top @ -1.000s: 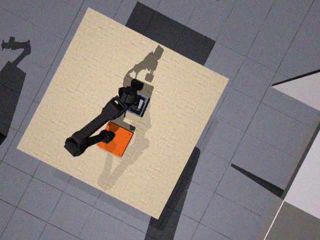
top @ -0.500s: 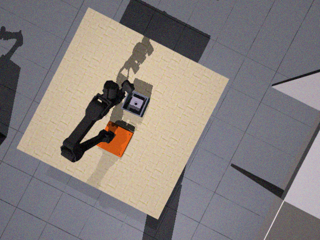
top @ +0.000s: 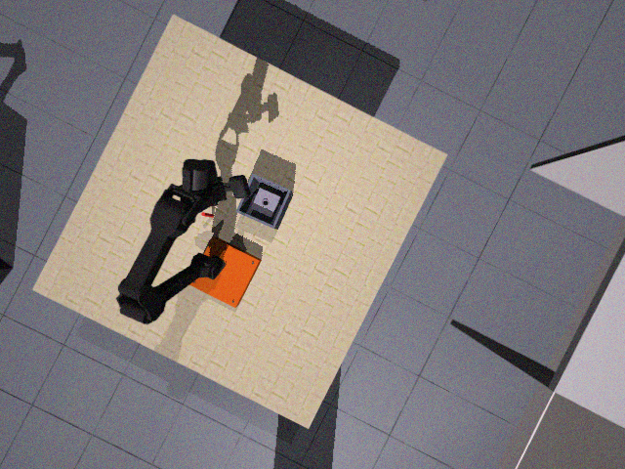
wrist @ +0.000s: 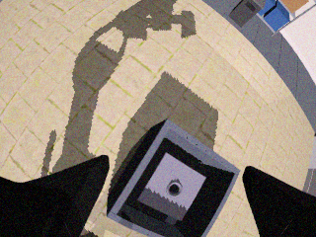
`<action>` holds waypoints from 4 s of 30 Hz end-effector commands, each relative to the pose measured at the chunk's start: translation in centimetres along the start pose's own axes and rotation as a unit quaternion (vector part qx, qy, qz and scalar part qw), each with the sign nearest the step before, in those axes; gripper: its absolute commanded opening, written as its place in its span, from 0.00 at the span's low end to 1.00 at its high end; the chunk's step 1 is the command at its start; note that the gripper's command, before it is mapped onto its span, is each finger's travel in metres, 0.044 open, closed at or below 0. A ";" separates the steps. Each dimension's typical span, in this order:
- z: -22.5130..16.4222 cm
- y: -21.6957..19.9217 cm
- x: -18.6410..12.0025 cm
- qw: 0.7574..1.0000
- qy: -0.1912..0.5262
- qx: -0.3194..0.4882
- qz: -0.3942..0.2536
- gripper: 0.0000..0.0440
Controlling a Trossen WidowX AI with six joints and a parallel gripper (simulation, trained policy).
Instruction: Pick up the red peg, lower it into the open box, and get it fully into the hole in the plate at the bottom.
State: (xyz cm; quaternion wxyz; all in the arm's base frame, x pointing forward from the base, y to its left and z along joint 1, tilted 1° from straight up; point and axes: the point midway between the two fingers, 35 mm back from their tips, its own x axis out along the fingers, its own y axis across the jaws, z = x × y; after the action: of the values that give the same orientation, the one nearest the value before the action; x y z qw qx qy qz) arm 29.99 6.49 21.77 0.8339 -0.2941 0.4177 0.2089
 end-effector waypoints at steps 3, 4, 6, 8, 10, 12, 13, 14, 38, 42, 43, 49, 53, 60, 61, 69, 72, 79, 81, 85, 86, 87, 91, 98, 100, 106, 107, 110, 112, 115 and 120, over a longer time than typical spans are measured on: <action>-1.0 1.9 -0.3 0.996 0.023 0.085 0.014 1.00; -1.1 2.3 -0.3 0.994 0.028 0.101 0.017 1.00; -1.5 3.1 -0.4 0.990 0.038 0.133 0.022 1.00; -1.9 3.8 -0.4 0.985 0.050 0.165 0.026 1.00; -2.3 4.5 -0.5 0.978 0.061 0.197 0.030 1.00; -2.7 5.3 -0.5 0.970 0.073 0.228 0.033 1.00; -3.0 5.6 -0.5 0.966 0.080 0.244 0.034 1.00; -3.2 6.0 -0.5 0.961 0.086 0.259 0.035 1.00; -9.5 15.0 0.9 0.776 0.247 0.580 -0.020 1.00; -10.2 16.3 2.1 0.742 0.256 0.618 -0.033 1.00; -10.3 16.6 2.4 0.735 0.257 0.626 -0.035 1.00; -11.0 18.1 4.7 0.700 0.254 0.666 -0.039 1.00; -11.6 18.9 6.3 0.682 0.248 0.688 -0.036 1.00; -12.4 20.2 8.4 0.653 0.239 0.719 -0.028 0.98; -12.6 20.3 8.6 0.648 0.239 0.723 -0.028 0.95; -13.2 20.8 8.8 0.621 0.261 0.739 -0.025 0.49; -13.1 20.9 8.8 0.616 0.268 0.741 -0.020 0.31; -12.6 20.4 8.7 0.611 0.275 0.743 -0.011 0.00; -12.0 19.9 8.4 0.619 0.262 0.740 -0.010 0.00; -11.2 18.7 7.8 0.637 0.242 0.732 -0.012 0.00; -11.0 18.4 7.6 0.641 0.237 0.730 -0.013 0.00; -10.8 18.1 7.4 0.645 0.232 0.728 -0.013 0.00; -9.7 16.6 6.5 0.660 0.211 0.721 -0.016 0.00; -7.7 13.7 5.0 0.673 0.176 0.718 -0.024 0.00; -7.2 12.8 4.6 0.675 0.167 0.718 -0.027 0.00; -6.1 9.8 4.0 0.674 0.143 0.724 -0.042 0.00; -6.1 9.3 4.0 0.672 0.140 0.726 -0.045 0.00; -6.0 7.9 4.0 0.667 0.133 0.731 -0.054 0.00; -6.0 6.9 4.1 0.662 0.129 0.736 -0.059 0.00; -6.0 5.6 4.3 0.656 0.122 0.742 -0.068 0.00; -6.3 3.5 4.8 0.645 0.114 0.751 -0.081 0.00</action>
State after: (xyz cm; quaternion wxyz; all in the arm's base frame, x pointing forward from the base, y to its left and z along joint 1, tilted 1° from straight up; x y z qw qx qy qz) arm 26.23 6.11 13.54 0.7253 0.3781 0.5053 -0.2748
